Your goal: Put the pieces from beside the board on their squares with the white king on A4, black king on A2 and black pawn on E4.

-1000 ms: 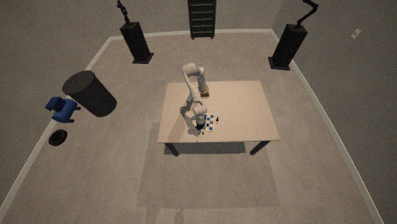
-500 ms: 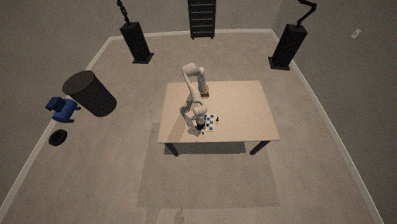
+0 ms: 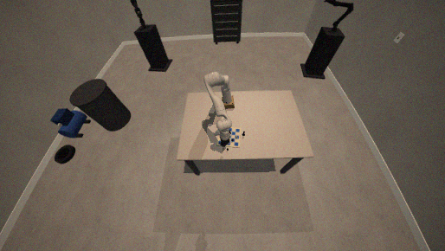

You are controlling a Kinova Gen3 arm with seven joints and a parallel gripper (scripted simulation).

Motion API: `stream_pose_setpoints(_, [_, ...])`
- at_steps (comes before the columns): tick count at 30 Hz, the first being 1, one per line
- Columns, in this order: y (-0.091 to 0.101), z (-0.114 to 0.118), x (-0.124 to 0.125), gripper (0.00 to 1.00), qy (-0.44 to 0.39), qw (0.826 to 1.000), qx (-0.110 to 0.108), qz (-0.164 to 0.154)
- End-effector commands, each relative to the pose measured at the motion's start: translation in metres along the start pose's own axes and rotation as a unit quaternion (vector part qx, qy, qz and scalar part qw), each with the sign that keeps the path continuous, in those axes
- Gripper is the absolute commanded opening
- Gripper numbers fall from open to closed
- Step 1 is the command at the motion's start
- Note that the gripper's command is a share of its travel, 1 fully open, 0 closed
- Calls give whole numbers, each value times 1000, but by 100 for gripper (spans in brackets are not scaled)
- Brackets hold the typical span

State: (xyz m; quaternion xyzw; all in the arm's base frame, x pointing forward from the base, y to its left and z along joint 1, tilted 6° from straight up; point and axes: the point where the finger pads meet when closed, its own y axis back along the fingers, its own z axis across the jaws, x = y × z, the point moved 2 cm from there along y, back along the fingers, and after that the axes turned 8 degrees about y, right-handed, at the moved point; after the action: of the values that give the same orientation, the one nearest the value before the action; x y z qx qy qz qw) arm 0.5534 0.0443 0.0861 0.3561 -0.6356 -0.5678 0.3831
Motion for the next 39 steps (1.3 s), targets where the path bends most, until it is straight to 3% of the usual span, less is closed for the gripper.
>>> stream_pose_setpoints(1, [-5,-2,0,79,0,1000,4,1])
stream_pose_setpoints(22, [-32,-2,1,79,-1,1000,3,1])
stream_pose_setpoints(39, [-37,-2,2,79,-1,1000,2,3])
